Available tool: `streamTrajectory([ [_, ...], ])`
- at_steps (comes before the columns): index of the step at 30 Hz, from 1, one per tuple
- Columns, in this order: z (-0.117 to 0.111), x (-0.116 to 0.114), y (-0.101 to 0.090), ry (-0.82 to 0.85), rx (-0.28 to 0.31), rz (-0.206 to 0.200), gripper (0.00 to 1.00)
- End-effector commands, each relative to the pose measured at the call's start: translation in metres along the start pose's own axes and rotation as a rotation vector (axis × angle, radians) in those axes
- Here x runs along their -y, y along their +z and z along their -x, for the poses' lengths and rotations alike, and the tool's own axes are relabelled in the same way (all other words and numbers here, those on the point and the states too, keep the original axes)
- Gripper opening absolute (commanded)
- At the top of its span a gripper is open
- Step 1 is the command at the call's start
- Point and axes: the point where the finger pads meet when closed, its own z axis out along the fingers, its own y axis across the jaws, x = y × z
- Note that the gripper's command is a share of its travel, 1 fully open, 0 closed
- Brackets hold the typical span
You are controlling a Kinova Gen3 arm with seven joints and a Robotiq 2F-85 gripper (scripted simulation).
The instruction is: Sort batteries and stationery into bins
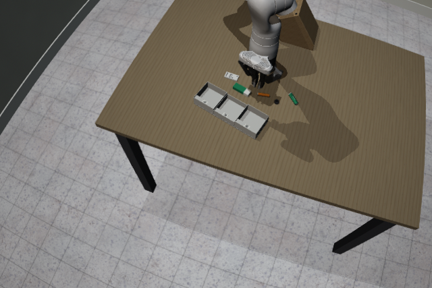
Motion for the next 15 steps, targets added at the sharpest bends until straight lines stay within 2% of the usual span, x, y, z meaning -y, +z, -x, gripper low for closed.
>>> streamTrajectory([
  [1, -0.001, 0.000, -0.003, 0.001, -0.006, -0.003, 0.09],
  [4, -0.001, 0.000, -0.003, 0.001, -0.006, -0.003, 0.09],
  [5, 0.003, -0.004, 0.003, -0.049, -0.006, -0.003, 0.38],
  [14, 0.045, -0.038, 0.055, -0.499, -0.006, -0.002, 0.38],
  [15, 0.045, -0.038, 0.055, -0.499, -0.006, -0.002, 0.38],
])
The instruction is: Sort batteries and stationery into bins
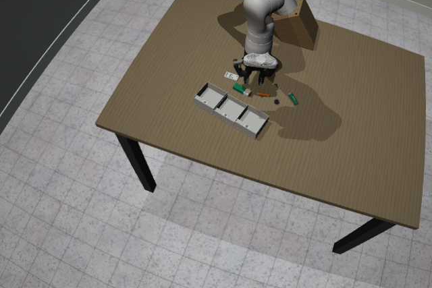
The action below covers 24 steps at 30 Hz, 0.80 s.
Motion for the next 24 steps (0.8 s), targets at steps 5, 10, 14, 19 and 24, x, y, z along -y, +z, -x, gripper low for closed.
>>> streamTrajectory([
  [5, 0.036, -0.012, 0.031, -0.210, 0.013, -0.005, 0.38],
  [10, 0.066, -0.018, 0.059, -0.460, 0.012, -0.007, 0.38],
  [14, 0.082, -0.021, 0.075, -0.660, 0.012, -0.008, 0.38],
  [19, 0.082, -0.021, 0.075, -0.810, 0.011, -0.009, 0.38],
  [24, 0.082, -0.022, 0.075, -0.936, 0.011, -0.010, 0.38],
])
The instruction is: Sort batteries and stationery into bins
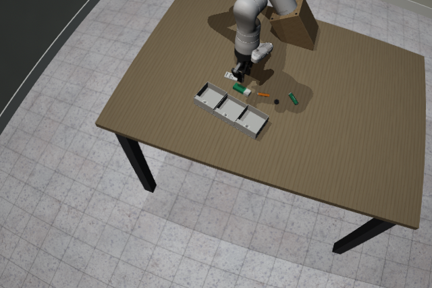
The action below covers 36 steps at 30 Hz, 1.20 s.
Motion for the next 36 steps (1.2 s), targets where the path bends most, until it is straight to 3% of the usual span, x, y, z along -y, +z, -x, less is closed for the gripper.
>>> streamTrajectory([
  [1, 0.002, -0.001, 0.001, 0.002, 0.000, -0.004, 0.38],
  [32, 0.001, -0.001, 0.001, 0.002, 0.000, -0.004, 0.38],
  [36, 0.002, 0.000, 0.017, 0.002, 0.000, -0.004, 0.38],
])
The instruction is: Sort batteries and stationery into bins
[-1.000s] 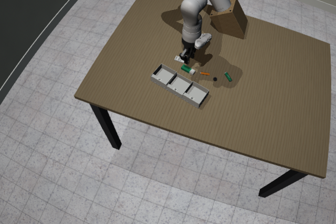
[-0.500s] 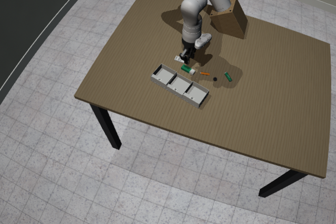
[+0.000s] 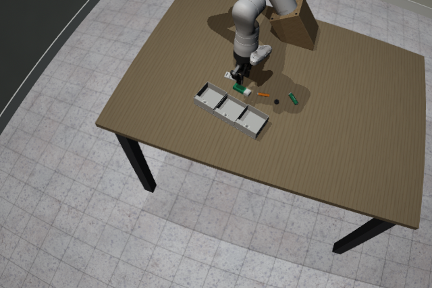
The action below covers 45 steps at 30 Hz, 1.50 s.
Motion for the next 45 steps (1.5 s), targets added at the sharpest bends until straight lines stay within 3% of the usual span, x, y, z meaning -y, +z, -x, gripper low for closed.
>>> streamTrajectory([
  [1, 0.001, 0.004, 0.012, -0.003, 0.006, -0.010, 0.38],
  [13, 0.002, 0.008, 0.052, -0.003, 0.006, -0.010, 0.38],
  [31, 0.001, 0.005, 0.053, -0.003, 0.006, -0.009, 0.38],
  [45, 0.001, 0.005, 0.065, -0.003, 0.006, -0.009, 0.38],
])
